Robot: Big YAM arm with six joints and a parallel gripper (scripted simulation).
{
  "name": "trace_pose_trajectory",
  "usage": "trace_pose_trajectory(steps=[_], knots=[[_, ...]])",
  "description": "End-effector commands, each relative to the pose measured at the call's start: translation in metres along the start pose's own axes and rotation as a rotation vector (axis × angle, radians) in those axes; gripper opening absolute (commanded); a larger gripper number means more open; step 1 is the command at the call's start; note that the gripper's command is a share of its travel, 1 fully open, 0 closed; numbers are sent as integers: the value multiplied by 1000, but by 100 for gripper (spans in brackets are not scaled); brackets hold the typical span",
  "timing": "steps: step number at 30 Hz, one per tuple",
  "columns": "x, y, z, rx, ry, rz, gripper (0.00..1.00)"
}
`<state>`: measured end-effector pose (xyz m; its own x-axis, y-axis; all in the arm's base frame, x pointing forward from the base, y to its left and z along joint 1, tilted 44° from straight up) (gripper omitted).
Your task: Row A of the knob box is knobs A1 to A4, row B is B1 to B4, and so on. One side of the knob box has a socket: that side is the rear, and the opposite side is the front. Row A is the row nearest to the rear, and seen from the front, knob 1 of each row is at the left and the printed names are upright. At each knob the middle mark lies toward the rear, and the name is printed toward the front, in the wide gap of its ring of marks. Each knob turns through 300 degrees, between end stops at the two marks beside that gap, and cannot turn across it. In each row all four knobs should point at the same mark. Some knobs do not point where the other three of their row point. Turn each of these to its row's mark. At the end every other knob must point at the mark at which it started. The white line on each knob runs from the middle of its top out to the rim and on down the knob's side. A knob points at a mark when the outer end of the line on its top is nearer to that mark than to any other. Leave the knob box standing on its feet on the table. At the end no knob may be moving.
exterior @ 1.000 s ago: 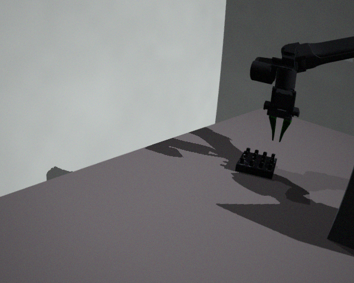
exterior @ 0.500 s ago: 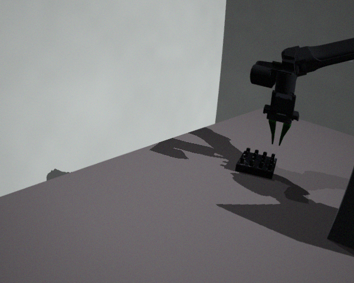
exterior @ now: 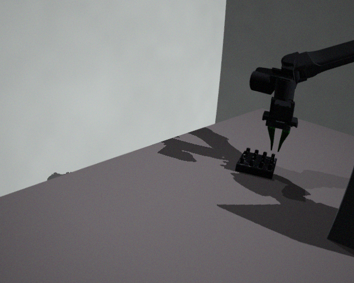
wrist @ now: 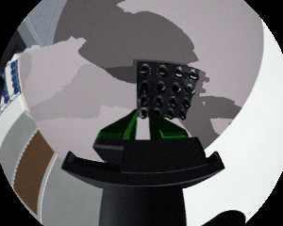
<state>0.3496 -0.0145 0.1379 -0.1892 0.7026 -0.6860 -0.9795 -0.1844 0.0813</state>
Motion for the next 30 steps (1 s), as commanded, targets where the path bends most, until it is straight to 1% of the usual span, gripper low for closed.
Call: trace_pose_trajectory(steps=[1,4,7,10,14,15,19,30], knots=[[1,-2,-8,2,-1,10,18],[-2,-7,-9,-7,1,1,18],[5,-4,-10,-11,1,23,18],[-3,-8,-13,-10,1,-1,18],[1,-6,-14,-10,1,10,18],[6,-6,-11,-19,2,25,18],[1,-7,-14,-15,2,11,18],[1,-6,-16,-11,1,7,18]])
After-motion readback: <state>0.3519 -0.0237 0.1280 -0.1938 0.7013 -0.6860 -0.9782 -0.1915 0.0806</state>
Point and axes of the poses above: the point where the finger pads meet when closed, its own z axis back along the fingers, its own y axis across the jaws, x = y × z, the point moved 9 cm from there along z, back along the fingers, and after that the axes turned 12 degrees about -z, right-handed, at the moved point
